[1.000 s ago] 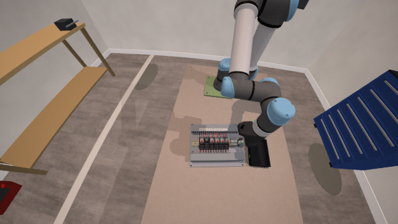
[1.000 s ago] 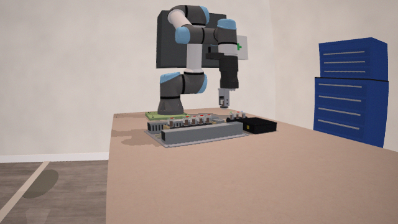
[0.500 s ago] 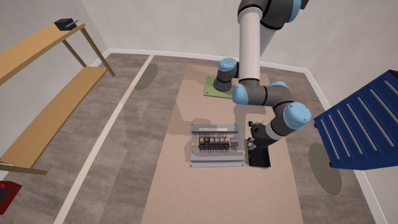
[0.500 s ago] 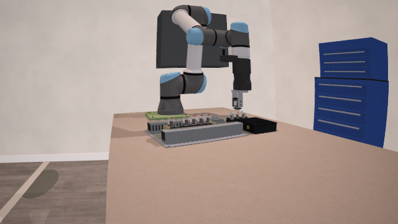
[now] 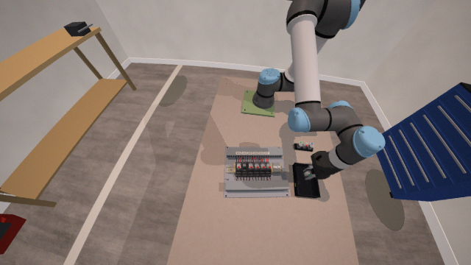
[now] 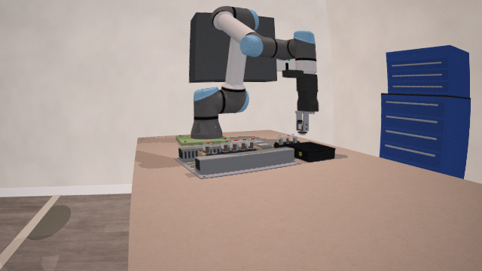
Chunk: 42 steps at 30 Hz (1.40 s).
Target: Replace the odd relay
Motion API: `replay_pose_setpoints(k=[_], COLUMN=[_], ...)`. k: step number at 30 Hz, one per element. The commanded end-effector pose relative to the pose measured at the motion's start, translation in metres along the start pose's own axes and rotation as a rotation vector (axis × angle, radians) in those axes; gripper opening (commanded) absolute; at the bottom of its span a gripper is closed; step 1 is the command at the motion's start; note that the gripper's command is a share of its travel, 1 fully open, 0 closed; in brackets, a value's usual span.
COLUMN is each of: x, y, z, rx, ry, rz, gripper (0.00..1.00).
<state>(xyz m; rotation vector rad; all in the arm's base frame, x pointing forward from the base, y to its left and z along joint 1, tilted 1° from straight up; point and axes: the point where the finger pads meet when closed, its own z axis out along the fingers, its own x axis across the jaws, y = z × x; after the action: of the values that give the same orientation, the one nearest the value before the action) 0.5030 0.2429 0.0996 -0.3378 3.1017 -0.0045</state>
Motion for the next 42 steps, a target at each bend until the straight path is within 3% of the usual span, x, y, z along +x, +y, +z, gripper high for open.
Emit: replay_pose_setpoints(k=[1, 4, 9, 42], x=[-0.002, -0.002, -0.011, -0.008], y=[0.004, 0.004, 0.047, 0.034], z=[0.000, 0.000, 0.006, 0.004], rx=[0.001, 0.001, 0.001, 0.001], ry=[-0.002, -0.002, -0.002, -0.002], rz=[0.002, 0.002, 0.002, 0.002], gripper=[0.00, 0.00, 0.00, 0.00])
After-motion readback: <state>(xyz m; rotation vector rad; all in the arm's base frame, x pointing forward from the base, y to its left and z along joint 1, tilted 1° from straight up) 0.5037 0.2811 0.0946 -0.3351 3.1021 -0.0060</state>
